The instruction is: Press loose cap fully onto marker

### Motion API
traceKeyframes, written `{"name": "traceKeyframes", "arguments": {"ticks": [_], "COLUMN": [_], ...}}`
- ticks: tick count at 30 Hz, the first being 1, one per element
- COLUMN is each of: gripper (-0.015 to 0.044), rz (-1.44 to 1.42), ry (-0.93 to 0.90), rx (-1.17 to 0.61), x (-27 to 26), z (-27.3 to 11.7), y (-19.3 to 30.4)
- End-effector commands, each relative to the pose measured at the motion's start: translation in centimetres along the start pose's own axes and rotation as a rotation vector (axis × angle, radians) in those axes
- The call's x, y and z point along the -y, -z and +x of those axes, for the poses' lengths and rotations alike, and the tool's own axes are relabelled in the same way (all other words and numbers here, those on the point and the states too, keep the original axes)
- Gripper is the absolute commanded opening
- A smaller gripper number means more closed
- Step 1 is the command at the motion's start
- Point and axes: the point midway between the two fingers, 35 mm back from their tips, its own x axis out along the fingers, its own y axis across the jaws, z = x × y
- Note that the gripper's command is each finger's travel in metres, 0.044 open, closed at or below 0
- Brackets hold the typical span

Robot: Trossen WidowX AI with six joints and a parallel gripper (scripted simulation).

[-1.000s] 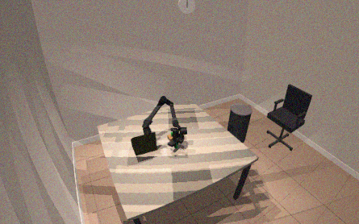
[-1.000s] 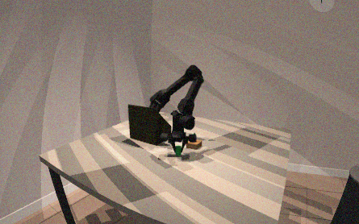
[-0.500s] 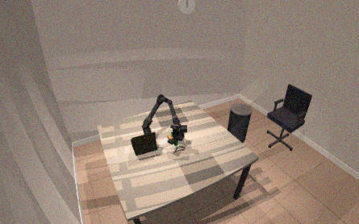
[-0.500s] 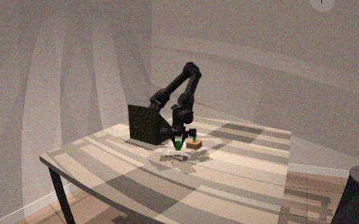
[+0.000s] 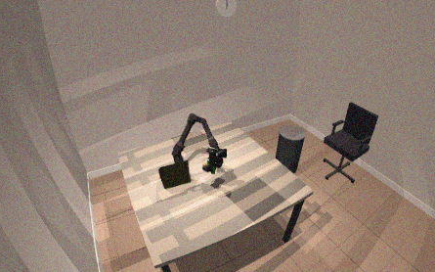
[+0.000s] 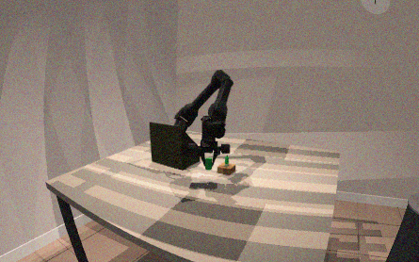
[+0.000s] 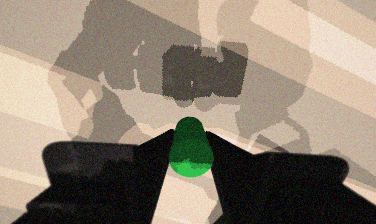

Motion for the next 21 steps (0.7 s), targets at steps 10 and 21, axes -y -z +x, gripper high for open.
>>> {"name": "traceKeyframes", "arguments": {"ticks": [10,21], "gripper": [0.0000,0.0000], "rz": [-0.002,-0.002], "ry": [0.003,0.002], "rx": [0.011,0.011], "x": [-2.9,-4.9], "z": [-1.7,-2.7], "y": [2.5,5.1]}}
